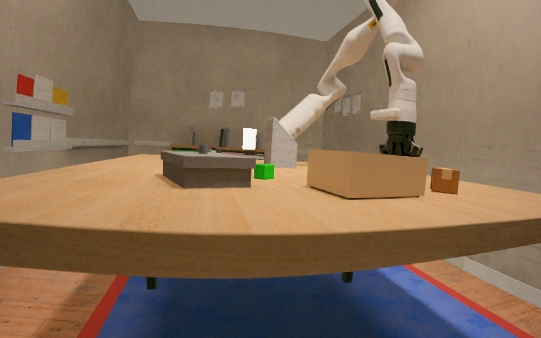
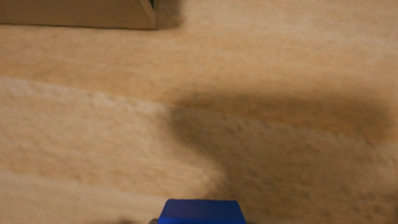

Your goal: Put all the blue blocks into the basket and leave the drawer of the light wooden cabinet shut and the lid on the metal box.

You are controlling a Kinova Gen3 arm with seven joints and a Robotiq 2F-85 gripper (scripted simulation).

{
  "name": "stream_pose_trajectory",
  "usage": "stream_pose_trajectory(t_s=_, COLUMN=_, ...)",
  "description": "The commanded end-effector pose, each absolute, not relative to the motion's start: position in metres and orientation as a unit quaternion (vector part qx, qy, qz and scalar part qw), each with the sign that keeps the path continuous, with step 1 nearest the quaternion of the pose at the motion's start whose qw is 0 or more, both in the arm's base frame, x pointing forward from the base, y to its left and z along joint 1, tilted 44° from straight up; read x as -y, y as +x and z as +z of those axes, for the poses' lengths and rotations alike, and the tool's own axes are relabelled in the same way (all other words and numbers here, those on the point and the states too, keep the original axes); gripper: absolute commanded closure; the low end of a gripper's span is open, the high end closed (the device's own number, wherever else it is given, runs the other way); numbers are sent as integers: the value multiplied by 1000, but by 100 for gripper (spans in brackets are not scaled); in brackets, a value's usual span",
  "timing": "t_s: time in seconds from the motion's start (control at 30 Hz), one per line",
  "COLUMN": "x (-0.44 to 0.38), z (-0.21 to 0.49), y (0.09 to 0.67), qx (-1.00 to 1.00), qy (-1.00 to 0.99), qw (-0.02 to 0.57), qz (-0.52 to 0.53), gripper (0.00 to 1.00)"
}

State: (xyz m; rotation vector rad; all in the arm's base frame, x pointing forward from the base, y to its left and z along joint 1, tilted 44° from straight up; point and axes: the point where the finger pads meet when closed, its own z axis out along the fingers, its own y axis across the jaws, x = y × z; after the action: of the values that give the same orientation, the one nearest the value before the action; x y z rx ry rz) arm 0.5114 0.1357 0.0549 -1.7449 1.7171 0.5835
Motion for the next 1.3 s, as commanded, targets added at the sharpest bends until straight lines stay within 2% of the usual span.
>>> stream_pose_trajectory(t_s=0.0, x=-135, z=55, y=512, qx=-649, qy=-660, qw=308, qz=220, gripper=90)
stream_pose_trajectory(t_s=1.27, x=-124, z=67, y=510, qx=-649, qy=-660, qw=308, qz=220, gripper=90)
